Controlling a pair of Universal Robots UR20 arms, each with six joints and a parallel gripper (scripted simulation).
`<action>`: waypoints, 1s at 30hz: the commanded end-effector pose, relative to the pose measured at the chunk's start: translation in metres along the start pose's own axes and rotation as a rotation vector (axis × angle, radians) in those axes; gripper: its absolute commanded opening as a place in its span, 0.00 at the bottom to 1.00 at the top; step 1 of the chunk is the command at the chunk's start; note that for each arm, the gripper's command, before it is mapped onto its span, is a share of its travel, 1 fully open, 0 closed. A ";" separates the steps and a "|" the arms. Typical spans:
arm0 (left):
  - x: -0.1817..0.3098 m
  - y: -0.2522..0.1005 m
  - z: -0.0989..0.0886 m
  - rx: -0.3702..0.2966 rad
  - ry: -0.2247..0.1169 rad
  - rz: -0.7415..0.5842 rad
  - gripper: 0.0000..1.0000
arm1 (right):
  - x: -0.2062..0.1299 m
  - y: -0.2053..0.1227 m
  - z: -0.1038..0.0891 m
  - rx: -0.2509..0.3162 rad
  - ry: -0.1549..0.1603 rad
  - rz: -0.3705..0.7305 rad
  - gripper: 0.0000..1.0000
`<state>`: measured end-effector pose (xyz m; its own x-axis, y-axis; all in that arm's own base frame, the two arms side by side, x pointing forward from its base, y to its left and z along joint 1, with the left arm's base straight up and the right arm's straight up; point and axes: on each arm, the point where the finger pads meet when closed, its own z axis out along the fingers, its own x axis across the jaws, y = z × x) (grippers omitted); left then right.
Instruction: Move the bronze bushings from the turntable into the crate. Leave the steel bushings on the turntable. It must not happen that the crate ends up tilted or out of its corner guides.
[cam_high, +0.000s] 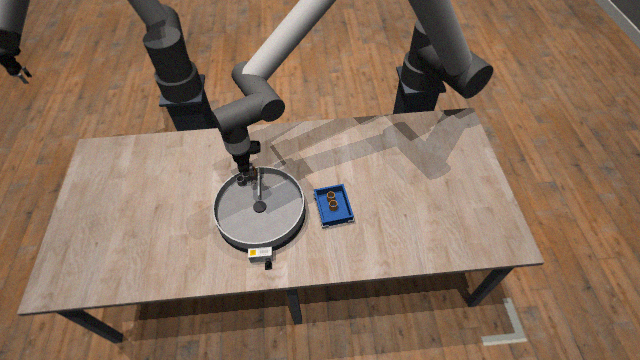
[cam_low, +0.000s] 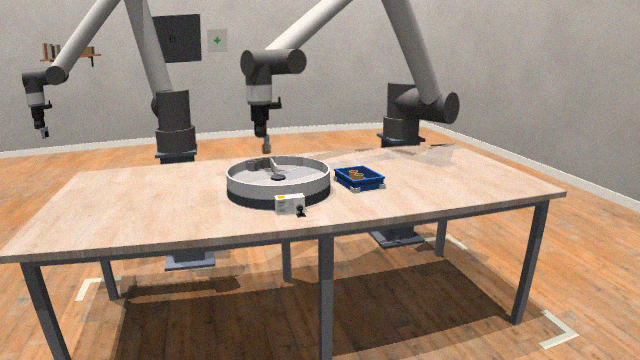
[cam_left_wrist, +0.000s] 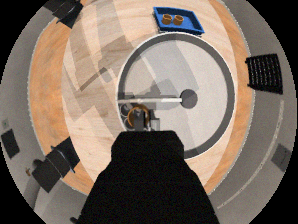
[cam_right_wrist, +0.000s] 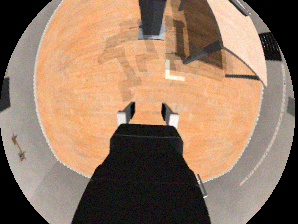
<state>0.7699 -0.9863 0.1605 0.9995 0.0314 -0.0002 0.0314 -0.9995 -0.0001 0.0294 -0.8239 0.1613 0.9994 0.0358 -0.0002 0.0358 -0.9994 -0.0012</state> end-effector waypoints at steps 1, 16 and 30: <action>0.000 0.000 -0.001 -0.001 0.001 0.000 0.00 | 0.000 0.000 -0.001 -0.001 0.000 0.000 1.00; 0.005 -0.009 -0.001 -0.001 0.001 0.000 0.00 | 0.000 0.000 -0.001 -0.001 0.000 0.000 1.00; 0.046 -0.084 -0.001 -0.001 0.001 0.000 0.00 | 0.000 0.000 -0.001 -0.001 0.000 0.000 1.00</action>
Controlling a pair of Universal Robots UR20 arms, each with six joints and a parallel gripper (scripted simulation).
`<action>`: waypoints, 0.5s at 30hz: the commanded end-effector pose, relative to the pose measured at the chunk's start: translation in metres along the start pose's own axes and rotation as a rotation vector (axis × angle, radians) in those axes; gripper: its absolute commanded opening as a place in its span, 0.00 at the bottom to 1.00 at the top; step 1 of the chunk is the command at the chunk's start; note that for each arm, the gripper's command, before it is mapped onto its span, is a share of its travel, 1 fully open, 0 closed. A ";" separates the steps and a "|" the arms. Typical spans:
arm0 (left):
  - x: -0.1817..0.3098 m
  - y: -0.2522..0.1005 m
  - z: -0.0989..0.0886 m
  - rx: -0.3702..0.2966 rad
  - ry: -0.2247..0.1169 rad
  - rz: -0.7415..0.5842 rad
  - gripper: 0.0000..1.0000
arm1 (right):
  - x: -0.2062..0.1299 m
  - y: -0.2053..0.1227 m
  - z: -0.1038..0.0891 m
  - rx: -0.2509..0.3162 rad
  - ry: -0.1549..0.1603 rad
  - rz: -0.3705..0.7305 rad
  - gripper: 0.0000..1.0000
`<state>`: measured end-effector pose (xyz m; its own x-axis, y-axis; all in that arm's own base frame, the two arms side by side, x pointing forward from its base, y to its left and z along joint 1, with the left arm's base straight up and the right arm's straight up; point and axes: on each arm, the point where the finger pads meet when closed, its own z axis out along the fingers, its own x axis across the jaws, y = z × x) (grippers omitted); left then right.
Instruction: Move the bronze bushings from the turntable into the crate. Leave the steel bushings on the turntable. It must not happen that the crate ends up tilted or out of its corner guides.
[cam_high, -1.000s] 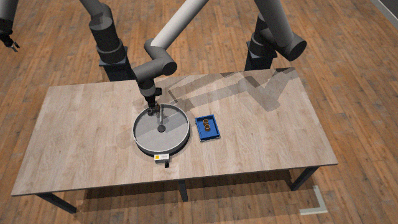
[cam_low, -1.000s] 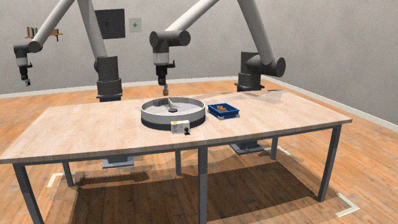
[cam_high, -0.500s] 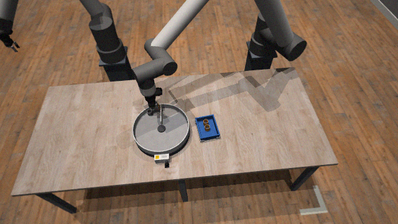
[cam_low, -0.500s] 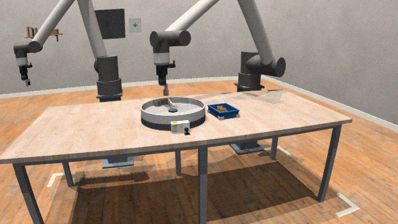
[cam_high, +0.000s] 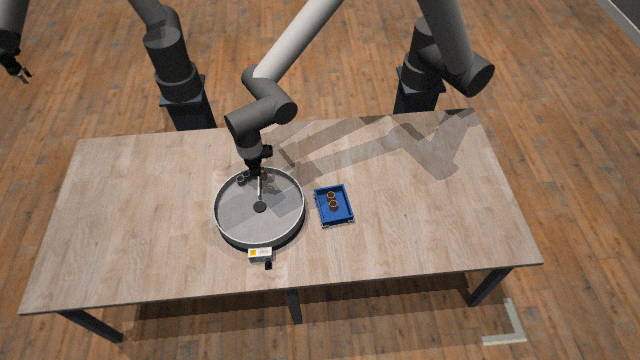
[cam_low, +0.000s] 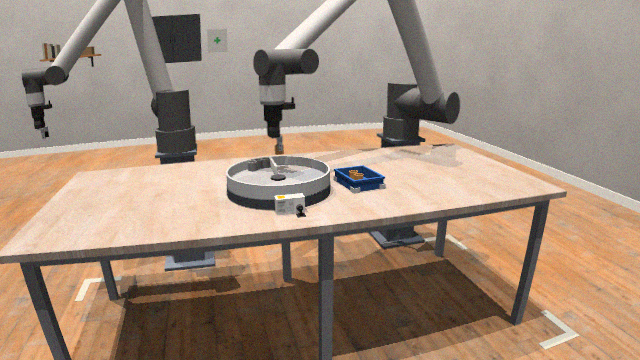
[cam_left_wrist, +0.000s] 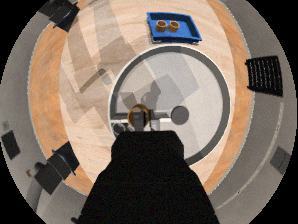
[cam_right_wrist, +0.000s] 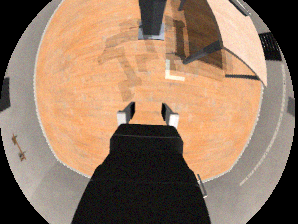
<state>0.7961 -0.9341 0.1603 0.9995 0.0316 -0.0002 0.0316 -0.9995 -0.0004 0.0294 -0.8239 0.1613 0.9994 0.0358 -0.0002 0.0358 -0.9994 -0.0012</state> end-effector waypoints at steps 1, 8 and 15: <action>0.023 -0.042 -0.001 -0.001 0.001 0.000 0.00 | 0.000 0.000 -0.001 -0.001 0.000 0.000 1.00; 0.051 -0.093 -0.001 -0.001 0.001 0.000 0.00 | 0.000 0.000 -0.001 -0.001 0.000 0.000 1.00; 0.089 -0.163 -0.001 -0.001 0.001 0.000 0.00 | 0.000 0.000 -0.001 -0.001 0.000 0.000 1.00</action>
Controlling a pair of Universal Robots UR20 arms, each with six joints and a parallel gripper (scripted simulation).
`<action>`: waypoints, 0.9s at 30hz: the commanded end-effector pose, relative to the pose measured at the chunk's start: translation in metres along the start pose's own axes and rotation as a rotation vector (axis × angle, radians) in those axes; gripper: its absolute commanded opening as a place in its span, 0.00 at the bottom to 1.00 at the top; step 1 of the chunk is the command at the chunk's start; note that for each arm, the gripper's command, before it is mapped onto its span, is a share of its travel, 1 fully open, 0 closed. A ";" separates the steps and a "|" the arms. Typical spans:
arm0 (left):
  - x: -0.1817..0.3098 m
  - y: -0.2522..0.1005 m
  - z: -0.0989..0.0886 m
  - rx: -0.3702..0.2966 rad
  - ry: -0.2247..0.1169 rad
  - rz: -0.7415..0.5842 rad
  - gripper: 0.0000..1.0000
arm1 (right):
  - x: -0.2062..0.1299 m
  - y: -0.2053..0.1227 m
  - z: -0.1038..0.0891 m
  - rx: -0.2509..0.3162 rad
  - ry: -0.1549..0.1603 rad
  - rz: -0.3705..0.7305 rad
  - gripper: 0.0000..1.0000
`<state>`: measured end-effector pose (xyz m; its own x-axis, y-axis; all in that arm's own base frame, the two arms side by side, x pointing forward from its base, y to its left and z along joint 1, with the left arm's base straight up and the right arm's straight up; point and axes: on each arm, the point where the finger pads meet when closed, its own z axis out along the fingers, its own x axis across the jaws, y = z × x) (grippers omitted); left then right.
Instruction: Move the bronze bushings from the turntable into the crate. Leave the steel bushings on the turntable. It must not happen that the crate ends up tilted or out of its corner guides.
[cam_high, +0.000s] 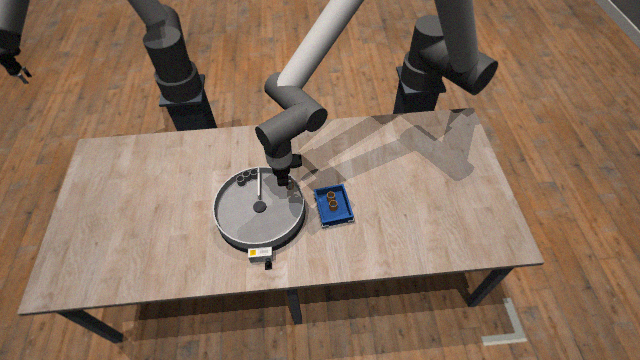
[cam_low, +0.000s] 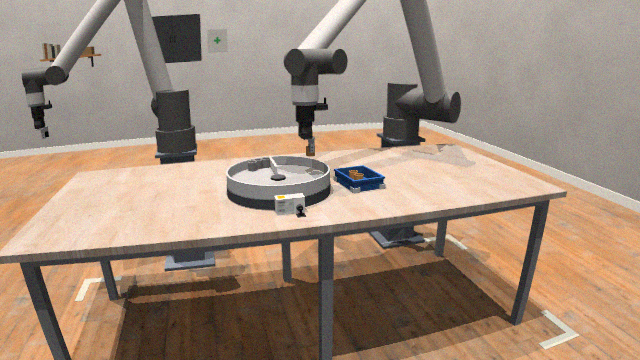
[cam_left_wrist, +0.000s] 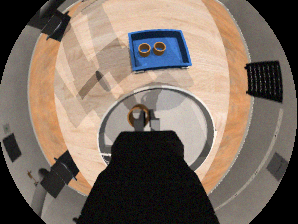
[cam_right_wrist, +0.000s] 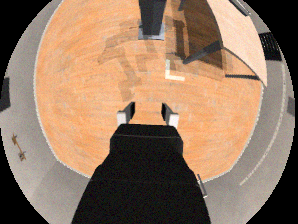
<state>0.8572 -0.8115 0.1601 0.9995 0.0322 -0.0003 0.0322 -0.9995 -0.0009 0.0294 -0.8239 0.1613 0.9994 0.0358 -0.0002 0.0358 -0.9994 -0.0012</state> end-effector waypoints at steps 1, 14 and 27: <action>0.029 -0.052 -0.001 -0.002 0.001 0.001 0.00 | 0.000 0.000 -0.001 -0.001 0.000 0.000 1.00; 0.081 -0.149 -0.001 -0.002 0.001 0.001 0.00 | 0.000 0.000 -0.001 -0.001 0.000 0.000 1.00; 0.107 -0.196 -0.001 -0.002 0.001 0.001 0.00 | 0.000 0.000 -0.001 -0.001 0.000 0.000 1.00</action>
<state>0.9517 -0.6231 0.1604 0.9995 0.0317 -0.0001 0.0317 -0.9995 -0.0002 0.0294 -0.8239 0.1613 0.9994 0.0358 -0.0002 0.0358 -0.9994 -0.0012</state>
